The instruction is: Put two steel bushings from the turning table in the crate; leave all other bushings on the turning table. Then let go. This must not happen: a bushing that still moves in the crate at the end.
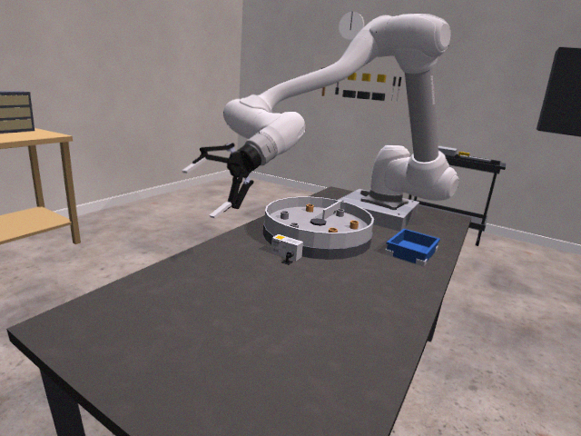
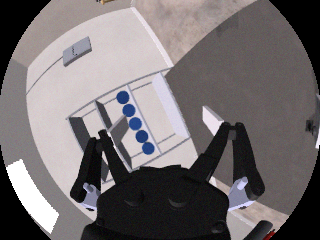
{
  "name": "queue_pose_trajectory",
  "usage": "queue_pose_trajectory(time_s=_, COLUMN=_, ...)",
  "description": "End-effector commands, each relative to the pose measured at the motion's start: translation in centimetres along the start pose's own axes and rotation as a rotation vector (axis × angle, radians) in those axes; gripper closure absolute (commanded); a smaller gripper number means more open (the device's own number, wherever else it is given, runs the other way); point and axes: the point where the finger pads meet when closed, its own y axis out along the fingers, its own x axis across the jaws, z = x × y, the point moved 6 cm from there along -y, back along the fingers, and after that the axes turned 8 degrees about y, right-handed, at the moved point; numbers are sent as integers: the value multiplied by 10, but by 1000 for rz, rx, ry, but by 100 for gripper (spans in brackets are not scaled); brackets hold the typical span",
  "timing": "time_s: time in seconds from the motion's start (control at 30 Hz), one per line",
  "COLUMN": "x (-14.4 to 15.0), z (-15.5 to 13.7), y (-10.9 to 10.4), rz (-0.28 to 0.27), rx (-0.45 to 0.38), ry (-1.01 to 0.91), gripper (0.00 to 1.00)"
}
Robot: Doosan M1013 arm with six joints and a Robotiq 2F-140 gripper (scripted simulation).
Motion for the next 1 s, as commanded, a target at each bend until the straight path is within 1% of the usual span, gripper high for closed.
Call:
queue_pose_trajectory(time_s=0.0, x=3, z=6, y=-16, rz=-30, rx=29, ry=8, gripper=0)
queue_pose_trajectory(time_s=0.03, x=11, z=17, y=-45, rz=-84, rx=74, ry=25, gripper=0)
queue_pose_trajectory(time_s=0.1, x=16, z=22, y=-58, rz=-109, rx=95, ry=34, gripper=0)
queue_pose_trajectory(time_s=0.5, x=70, z=60, y=-189, rz=-338, rx=262, ry=111, gripper=0)
queue_pose_trajectory(time_s=0.57, x=70, z=60, y=-189, rz=-338, rx=262, ry=111, gripper=0)
queue_pose_trajectory(time_s=0.6, x=83, z=67, y=-218, rz=-388, rx=293, ry=128, gripper=0)
queue_pose_trajectory(time_s=0.67, x=90, z=69, y=-231, rz=-409, rx=306, ry=136, gripper=0)
queue_pose_trajectory(time_s=0.97, x=141, z=85, y=-331, rz=-576, rx=400, ry=192, gripper=0)
